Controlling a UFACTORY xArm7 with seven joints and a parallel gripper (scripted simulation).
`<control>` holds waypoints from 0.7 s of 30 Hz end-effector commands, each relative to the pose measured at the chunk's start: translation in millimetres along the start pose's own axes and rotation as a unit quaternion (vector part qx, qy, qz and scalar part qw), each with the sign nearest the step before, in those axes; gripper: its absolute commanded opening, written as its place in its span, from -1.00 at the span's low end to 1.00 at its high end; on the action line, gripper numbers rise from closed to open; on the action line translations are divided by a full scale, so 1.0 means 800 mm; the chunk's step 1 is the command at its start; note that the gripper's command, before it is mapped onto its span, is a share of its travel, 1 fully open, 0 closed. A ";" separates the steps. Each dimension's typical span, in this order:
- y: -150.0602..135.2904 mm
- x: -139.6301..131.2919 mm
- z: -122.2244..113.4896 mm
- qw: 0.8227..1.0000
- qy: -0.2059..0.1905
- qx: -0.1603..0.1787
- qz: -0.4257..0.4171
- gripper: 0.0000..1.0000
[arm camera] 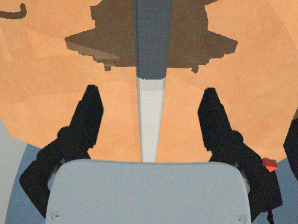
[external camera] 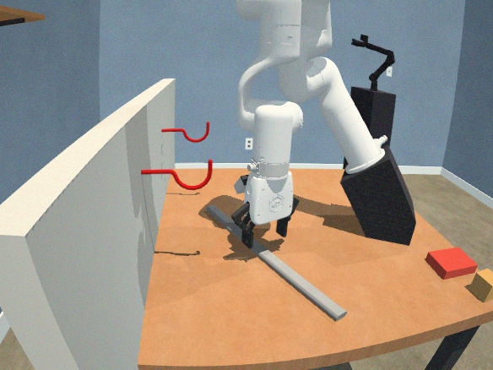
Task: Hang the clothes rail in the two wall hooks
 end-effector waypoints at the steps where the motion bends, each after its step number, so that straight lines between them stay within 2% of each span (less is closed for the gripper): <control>1: -0.001 0.000 0.002 1.000 0.000 0.001 0.000 1.00; 21: -0.001 0.000 0.016 1.000 0.000 0.001 0.000 1.00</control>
Point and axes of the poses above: the point where the finger pads meet when closed, its own z axis out along the fingers, its own y axis across the jaws, x = y × z, the point moved 8 cm from there along -z, back along the fingers, and after that the axes turned 10 degrees about -z, right-handed, at the moved point
